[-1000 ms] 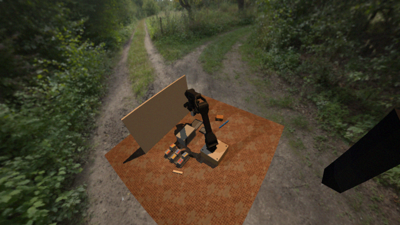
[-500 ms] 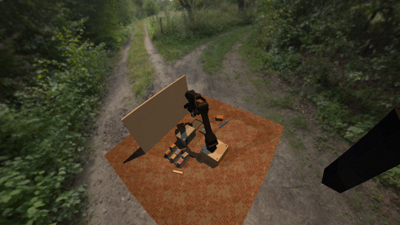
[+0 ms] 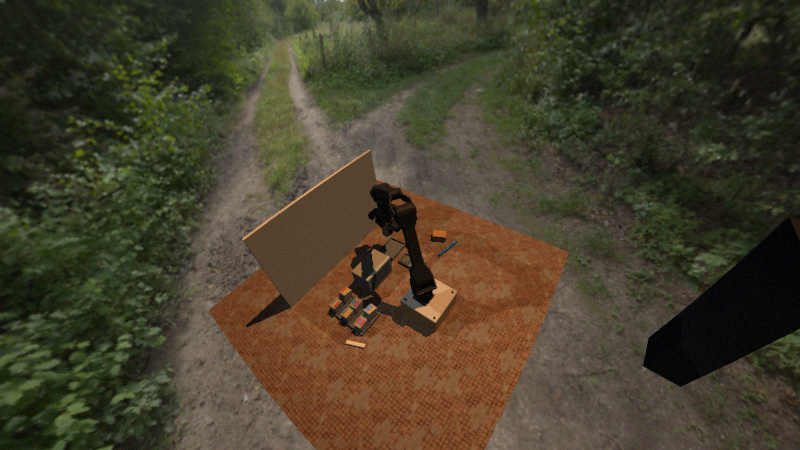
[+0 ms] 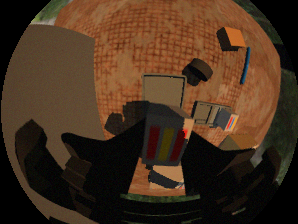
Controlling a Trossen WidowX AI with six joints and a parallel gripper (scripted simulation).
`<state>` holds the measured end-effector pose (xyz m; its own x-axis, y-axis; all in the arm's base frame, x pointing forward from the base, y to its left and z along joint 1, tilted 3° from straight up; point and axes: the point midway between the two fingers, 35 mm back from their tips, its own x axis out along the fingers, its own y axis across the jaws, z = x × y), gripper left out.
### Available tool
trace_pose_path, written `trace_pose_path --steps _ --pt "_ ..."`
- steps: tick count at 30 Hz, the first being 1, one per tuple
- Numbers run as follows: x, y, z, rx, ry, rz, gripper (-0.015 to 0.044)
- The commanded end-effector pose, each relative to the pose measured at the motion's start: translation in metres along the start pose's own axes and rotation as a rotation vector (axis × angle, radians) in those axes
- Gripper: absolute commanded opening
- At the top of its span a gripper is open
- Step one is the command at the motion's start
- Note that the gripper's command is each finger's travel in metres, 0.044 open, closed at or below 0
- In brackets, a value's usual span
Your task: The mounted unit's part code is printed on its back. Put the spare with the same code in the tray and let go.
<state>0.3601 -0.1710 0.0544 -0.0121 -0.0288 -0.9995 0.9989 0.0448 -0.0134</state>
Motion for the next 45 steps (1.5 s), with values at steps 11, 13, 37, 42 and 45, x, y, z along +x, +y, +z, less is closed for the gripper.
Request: trace_pose_path --steps 11,13,37,42,45 --pt "0.018 -0.002 -0.002 0.0 0.009 -0.009 0.0" --pt "0.02 -0.002 -0.002 0.0 0.009 -0.009 0.0" --pt "0.045 -0.003 -0.002 0.0 0.009 -0.009 0.0" --pt "0.05 -0.003 -0.002 0.0 0.009 -0.009 0.0" --pt "0.053 -0.004 -0.003 0.0 0.009 -0.009 0.0"
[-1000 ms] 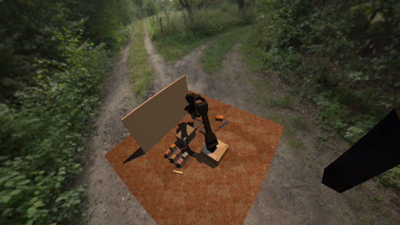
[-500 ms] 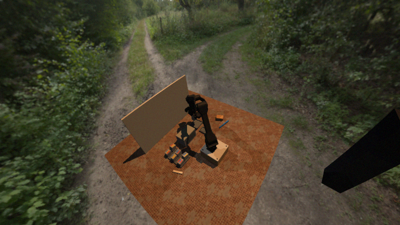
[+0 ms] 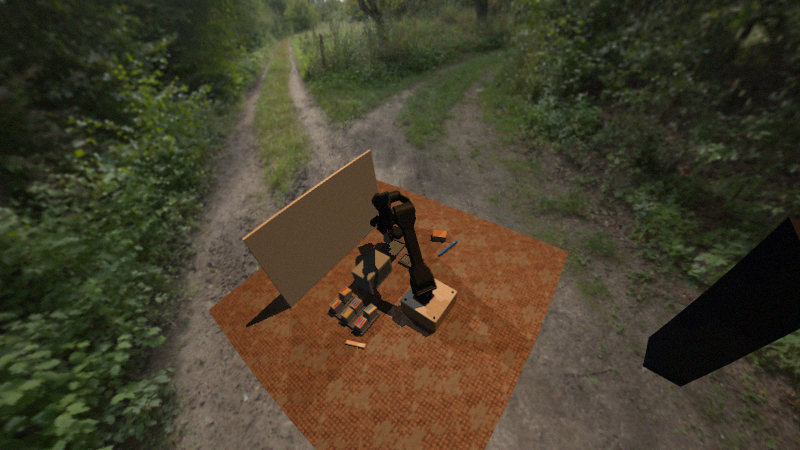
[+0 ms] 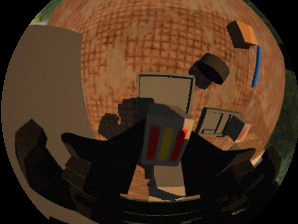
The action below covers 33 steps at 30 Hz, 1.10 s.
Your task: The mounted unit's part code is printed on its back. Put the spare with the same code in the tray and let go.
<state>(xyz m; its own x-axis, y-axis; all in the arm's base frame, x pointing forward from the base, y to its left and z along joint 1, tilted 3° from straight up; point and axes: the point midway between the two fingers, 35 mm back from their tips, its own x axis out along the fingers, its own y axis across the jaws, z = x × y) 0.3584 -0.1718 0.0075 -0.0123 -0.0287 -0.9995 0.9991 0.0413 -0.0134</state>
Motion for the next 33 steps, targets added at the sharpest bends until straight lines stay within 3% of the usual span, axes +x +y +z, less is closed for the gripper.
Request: trace_pose_path --steps 1,33 --pt "0.007 -0.003 -0.002 -0.004 0.009 -0.009 0.0" --pt "0.039 -0.008 -0.005 -0.004 0.009 -0.009 0.0"
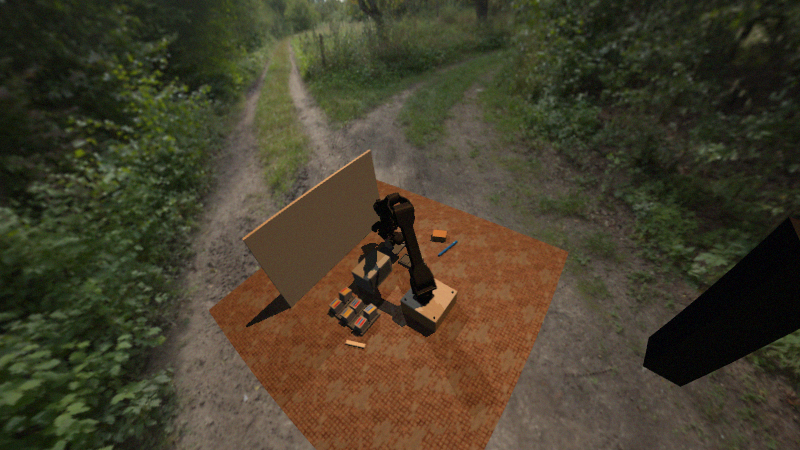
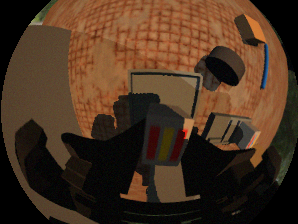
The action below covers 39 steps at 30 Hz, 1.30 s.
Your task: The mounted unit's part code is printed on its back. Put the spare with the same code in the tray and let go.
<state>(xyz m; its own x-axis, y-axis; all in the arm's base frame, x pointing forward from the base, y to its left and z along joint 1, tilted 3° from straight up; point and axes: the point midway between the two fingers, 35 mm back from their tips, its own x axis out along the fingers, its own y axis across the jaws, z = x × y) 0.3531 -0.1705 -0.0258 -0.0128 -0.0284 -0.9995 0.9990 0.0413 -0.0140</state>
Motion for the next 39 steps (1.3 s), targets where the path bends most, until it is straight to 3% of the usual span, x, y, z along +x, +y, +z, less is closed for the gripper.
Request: trace_pose_path --steps 1,13,30,36,39 --pt "0.007 -0.003 -0.002 -0.004 0.009 -0.009 0.0" --pt "0.013 -0.005 -0.003 -0.004 0.009 -0.009 0.0" --pt "0.008 -0.003 -0.001 0.0 0.003 -0.005 0.044" --pt "-0.085 -0.002 -0.001 -0.003 0.008 -0.008 0.044" --pt "-0.097 -0.003 -0.002 -0.004 0.009 -0.009 0.044"
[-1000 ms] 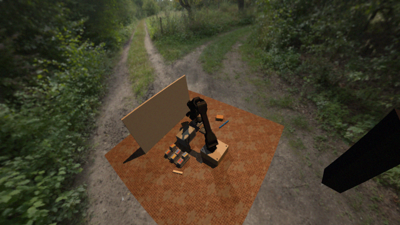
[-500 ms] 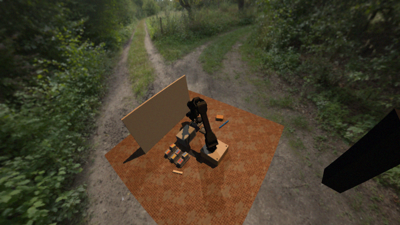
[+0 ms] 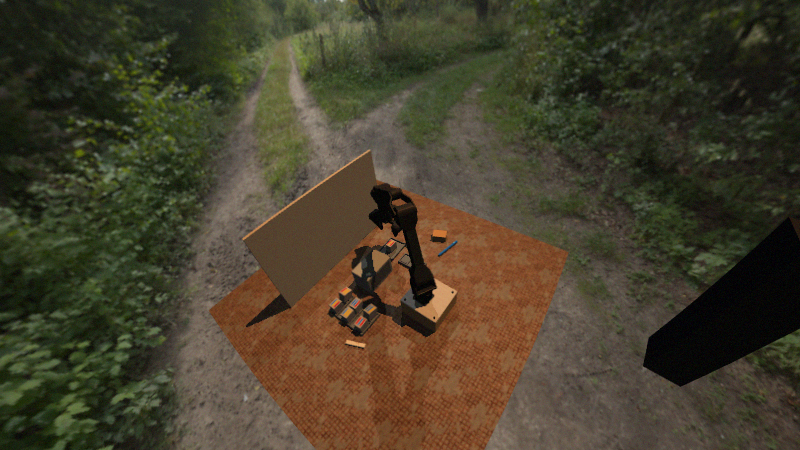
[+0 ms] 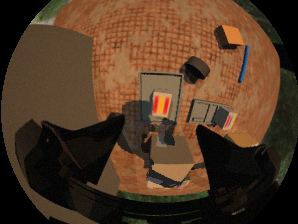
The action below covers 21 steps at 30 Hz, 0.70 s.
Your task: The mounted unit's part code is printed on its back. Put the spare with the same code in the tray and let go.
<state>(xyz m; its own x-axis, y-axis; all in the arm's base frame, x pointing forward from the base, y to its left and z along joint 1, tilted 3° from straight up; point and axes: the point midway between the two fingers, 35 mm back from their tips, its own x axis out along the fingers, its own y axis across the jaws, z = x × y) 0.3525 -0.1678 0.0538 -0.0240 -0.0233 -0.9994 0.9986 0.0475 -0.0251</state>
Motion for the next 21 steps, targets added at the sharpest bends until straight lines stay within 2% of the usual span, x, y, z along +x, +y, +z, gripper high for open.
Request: trace_pose_path --steps 1,21 --pt "-0.0173 -0.0019 -0.0016 0.003 0.004 0.002 0.044" --pt "-0.0174 0.0019 0.0014 0.0 -0.013 0.025 0.044"
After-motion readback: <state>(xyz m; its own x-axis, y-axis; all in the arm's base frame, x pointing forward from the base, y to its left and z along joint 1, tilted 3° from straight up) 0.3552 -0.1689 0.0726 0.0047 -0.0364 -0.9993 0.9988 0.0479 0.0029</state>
